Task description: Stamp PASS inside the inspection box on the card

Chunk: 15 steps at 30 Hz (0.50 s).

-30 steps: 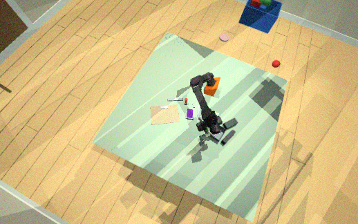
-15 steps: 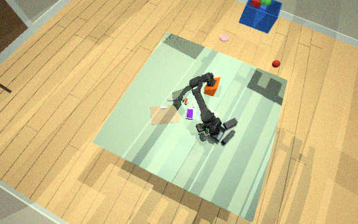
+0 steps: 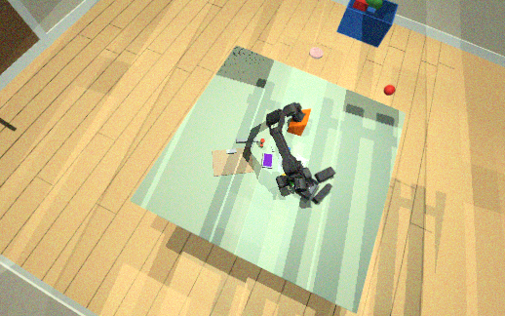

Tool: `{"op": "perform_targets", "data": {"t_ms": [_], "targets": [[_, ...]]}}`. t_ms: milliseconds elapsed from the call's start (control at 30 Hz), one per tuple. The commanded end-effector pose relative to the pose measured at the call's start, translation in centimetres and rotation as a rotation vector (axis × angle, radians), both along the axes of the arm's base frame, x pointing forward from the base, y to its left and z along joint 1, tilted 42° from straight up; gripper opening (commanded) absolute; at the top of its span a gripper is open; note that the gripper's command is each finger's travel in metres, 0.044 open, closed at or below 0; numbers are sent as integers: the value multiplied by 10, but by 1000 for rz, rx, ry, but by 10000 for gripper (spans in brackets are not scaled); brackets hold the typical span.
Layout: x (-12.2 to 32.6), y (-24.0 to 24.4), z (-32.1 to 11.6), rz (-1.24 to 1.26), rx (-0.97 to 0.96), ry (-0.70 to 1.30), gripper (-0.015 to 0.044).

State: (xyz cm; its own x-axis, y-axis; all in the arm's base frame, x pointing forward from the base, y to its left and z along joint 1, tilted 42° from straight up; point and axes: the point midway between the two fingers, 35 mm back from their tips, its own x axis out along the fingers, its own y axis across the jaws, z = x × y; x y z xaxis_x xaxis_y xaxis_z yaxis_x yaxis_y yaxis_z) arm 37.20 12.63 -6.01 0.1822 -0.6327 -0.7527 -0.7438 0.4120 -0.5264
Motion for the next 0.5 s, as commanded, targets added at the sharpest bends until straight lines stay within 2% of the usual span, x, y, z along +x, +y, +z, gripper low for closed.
{"op": "perform_targets", "data": {"t_ms": [0,267,367,467], "targets": [[0,-5,-5,5,-6,3,215],[0,-11,-11,5,-7,3,215],[1,-9,-10,-1,-2,1,137],[1,-9,-10,-1,-2,1,117]]}}
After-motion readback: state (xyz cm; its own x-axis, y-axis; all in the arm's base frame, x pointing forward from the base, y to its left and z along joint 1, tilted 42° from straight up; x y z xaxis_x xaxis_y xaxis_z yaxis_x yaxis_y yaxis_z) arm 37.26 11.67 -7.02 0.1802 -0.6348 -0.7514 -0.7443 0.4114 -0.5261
